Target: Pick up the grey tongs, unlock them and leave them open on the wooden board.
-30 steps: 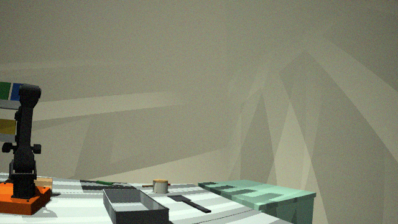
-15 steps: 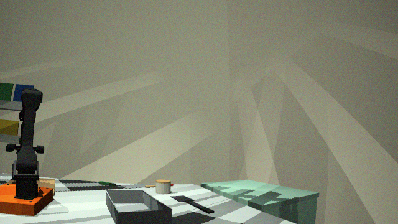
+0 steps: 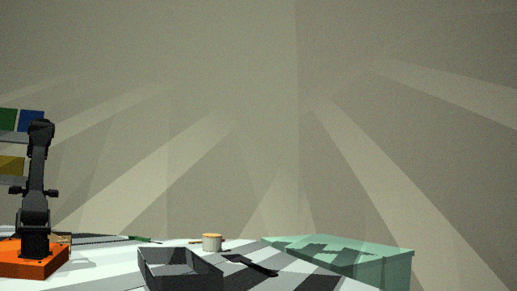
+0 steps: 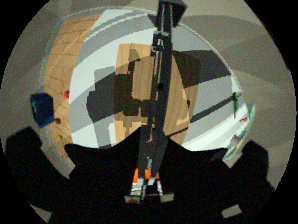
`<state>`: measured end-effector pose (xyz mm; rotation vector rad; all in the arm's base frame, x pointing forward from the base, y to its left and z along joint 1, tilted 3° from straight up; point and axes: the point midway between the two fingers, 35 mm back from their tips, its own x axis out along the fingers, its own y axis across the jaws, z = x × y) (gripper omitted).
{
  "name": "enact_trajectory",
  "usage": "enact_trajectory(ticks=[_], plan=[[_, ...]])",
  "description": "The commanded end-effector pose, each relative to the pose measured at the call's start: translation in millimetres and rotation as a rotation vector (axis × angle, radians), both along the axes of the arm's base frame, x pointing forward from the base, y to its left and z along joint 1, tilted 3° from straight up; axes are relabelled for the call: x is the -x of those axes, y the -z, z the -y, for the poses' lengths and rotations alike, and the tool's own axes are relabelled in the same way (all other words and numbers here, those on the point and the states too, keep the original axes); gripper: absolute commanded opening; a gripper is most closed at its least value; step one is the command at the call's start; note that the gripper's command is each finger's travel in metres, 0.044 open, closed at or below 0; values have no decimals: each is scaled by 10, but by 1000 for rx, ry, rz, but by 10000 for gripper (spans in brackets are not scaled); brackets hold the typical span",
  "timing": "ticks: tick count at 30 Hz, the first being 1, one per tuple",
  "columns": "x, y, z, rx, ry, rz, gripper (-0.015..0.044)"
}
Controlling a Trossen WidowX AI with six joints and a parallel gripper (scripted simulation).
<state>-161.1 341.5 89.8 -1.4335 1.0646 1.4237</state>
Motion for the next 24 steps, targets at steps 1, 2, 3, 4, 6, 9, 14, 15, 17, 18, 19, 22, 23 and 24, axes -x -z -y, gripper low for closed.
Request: enact_trajectory(ticks=[1, 2, 3, 4, 6, 9, 14, 15, 17, 18, 19, 22, 23, 24], plan=[[6, -14, -12, 11, 8, -2, -150], [6, -14, -12, 11, 8, -2, -150], [6, -14, -12, 11, 8, -2, -150], [6, -14, -12, 11, 8, -2, -150], [7, -12, -13, 11, 8, -2, -150], [8, 13, -14, 11, 8, -2, -150], [11, 92, -19, 11, 8, -2, -150], [12, 108, -19, 11, 8, -2, -150], [13, 142, -20, 11, 8, -2, -150], [13, 158, -21, 11, 8, -2, -150], [13, 175, -21, 11, 8, -2, -150], [14, 225, -22, 11, 8, -2, -150], [15, 241, -22, 11, 8, -2, -150], [15, 258, -21, 11, 8, -2, -150]])
